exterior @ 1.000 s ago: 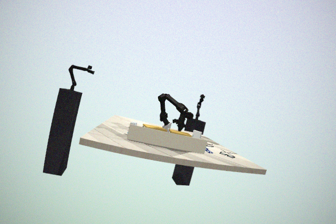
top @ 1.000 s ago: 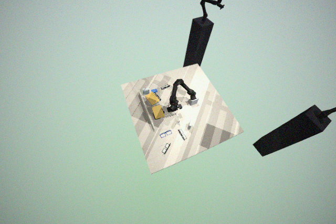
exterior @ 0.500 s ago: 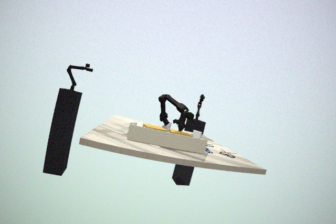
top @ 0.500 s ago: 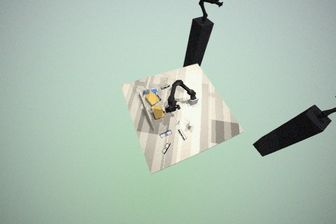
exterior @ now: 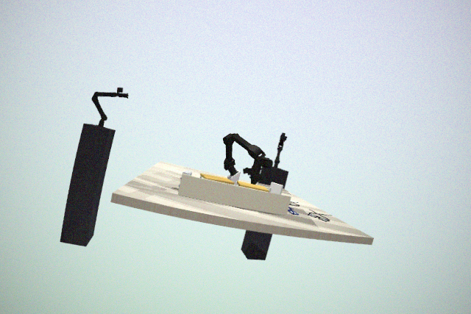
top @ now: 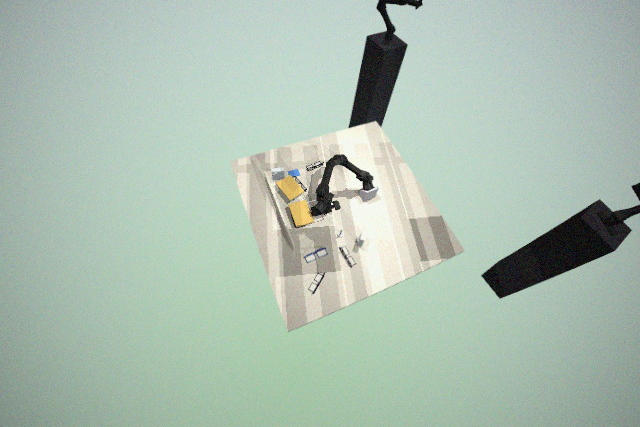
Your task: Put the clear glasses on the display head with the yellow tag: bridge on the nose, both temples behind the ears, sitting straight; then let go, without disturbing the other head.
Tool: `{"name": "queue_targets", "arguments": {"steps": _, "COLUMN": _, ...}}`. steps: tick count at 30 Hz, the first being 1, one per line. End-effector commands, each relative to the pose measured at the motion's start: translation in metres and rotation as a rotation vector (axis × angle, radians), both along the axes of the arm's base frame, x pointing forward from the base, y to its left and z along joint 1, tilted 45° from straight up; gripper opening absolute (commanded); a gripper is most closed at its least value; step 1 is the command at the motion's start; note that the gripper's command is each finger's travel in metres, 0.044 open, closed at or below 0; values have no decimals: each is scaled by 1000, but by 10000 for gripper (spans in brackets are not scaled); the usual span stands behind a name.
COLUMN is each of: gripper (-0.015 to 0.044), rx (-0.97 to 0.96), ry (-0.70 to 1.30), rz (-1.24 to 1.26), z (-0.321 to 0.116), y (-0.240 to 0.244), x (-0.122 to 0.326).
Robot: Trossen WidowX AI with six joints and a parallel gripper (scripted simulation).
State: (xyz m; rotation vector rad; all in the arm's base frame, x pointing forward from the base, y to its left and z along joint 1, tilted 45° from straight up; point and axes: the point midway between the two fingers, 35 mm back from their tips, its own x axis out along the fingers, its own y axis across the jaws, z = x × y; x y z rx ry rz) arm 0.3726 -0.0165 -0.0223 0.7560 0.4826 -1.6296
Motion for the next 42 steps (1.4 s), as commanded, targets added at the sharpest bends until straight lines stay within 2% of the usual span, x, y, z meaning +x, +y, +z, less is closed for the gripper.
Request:
{"name": "queue_targets", "arguments": {"steps": 1, "gripper": 0, "rx": -3, "ry": -1, "rz": 4, "z": 1, "y": -1, "x": 8}}
{"name": "queue_targets", "arguments": {"steps": 42, "gripper": 0, "rx": -4, "ry": -4, "rz": 4, "z": 6, "y": -12, "x": 59}}
